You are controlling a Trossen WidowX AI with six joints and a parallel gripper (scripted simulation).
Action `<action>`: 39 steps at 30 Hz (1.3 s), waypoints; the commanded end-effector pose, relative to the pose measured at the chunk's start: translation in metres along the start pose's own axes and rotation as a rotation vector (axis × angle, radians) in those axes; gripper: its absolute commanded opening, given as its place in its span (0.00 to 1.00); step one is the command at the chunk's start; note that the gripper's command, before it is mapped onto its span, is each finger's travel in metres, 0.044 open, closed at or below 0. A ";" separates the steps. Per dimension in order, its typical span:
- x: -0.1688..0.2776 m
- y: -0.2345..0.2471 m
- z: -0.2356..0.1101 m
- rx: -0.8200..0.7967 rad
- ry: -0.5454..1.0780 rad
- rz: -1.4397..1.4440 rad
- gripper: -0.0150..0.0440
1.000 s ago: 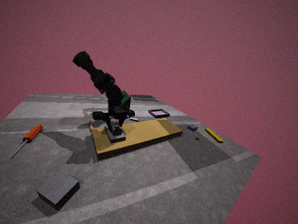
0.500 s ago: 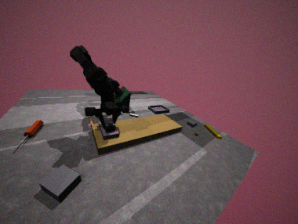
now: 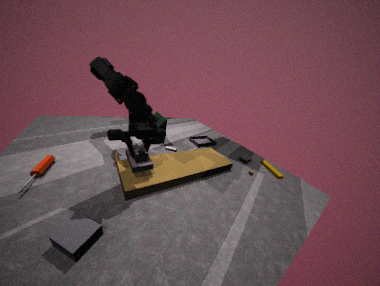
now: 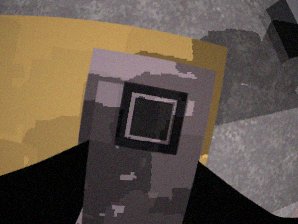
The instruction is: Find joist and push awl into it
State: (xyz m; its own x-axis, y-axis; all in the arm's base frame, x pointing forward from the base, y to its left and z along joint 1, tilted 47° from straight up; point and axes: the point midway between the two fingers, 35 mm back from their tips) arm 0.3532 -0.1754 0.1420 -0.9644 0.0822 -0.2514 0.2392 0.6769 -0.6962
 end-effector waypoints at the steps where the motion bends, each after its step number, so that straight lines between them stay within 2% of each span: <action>1: -0.008 0.000 -0.022 0.002 -0.011 0.006 0.25; 8: -0.014 -0.002 -0.058 0.006 -0.012 0.003 0.25; 14: -0.017 0.008 -0.062 -0.009 -0.016 -0.022 0.25; 27: -0.021 0.141 -0.074 -0.172 -0.047 -0.332 0.25; 39: 0.014 0.262 -0.092 -0.296 -0.059 -0.636 0.25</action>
State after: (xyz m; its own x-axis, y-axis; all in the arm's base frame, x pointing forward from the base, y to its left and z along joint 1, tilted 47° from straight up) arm 0.3950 0.0447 0.0346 -0.9269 -0.3679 0.0736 -0.3469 0.7656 -0.5418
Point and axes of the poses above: the point midway between the two fingers, 35 mm back from their tips, its own z axis out along the fingers, its own y axis across the jaws, x = y × z, and after that the axes turned 8 degrees about z, right-handed
